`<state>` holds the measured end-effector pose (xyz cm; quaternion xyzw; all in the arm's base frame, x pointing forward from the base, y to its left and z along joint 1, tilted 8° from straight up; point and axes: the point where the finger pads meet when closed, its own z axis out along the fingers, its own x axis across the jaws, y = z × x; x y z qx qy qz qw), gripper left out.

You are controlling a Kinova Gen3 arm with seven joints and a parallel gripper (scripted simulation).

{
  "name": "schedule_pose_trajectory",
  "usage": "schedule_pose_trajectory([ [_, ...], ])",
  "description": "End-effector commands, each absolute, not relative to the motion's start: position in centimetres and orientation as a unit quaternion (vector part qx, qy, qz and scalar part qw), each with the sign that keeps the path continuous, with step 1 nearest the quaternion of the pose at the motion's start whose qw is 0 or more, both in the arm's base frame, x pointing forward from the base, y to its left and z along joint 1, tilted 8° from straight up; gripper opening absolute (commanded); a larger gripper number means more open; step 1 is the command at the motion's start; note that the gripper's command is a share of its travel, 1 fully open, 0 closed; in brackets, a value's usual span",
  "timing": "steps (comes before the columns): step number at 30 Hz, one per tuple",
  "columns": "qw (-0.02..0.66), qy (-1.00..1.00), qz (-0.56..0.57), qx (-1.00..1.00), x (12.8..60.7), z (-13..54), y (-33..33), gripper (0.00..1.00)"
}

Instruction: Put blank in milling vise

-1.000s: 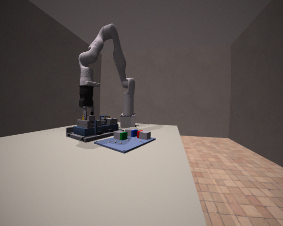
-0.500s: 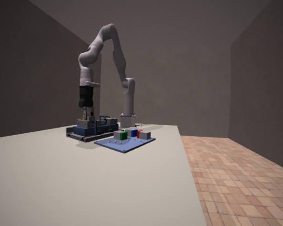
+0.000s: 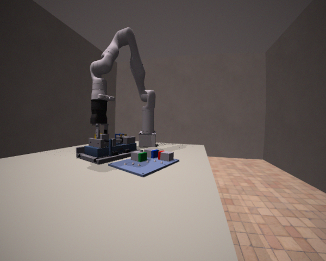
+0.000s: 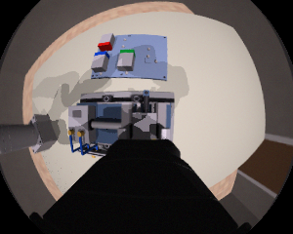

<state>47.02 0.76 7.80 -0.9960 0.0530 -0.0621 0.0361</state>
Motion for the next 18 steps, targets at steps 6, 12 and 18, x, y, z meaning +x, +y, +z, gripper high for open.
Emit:
schedule_pose_trajectory([
  [6,0.036,0.054,-0.063,-0.996,47.20,7.84,0.73,0.00],
  [12,0.036,0.056,-0.064,-0.996,47.32,7.84,0.71,0.00],
  [18,0.036,0.058,-0.065,-0.996,47.44,7.84,0.70,0.00],
])
